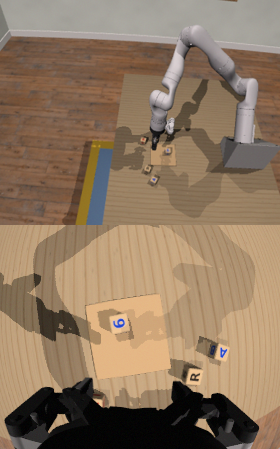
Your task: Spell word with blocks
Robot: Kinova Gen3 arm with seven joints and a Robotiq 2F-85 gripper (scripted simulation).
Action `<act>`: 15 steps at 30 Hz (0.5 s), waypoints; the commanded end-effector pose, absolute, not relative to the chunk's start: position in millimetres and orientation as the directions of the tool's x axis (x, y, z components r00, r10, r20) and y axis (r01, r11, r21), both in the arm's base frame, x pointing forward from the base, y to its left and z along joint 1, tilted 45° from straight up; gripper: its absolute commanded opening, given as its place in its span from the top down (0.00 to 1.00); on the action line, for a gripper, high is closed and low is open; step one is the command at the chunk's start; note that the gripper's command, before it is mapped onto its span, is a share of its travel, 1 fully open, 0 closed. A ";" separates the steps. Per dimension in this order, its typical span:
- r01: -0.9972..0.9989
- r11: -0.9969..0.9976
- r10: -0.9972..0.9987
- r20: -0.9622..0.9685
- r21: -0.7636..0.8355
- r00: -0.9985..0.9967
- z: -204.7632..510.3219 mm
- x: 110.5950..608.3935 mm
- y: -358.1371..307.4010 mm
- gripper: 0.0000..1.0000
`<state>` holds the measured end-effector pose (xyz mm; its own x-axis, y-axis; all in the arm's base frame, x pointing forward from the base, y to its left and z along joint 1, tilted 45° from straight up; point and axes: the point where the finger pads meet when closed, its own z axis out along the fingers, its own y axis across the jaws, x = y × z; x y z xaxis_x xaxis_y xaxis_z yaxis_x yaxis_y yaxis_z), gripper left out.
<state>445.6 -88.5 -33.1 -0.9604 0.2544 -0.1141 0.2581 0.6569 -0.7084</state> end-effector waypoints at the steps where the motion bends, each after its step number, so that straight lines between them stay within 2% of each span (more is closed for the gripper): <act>1: 0.264 0.659 0.253 -0.124 -0.704 -0.960 -27.4 441.9 -90.9 0.00; 15: 0.264 0.660 0.254 -0.123 -0.703 -0.959 -24.3 436.2 -93.1 0.00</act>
<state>433.6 -93.3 -26.2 -0.9601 0.2563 -0.1119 0.2582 0.6586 -0.7068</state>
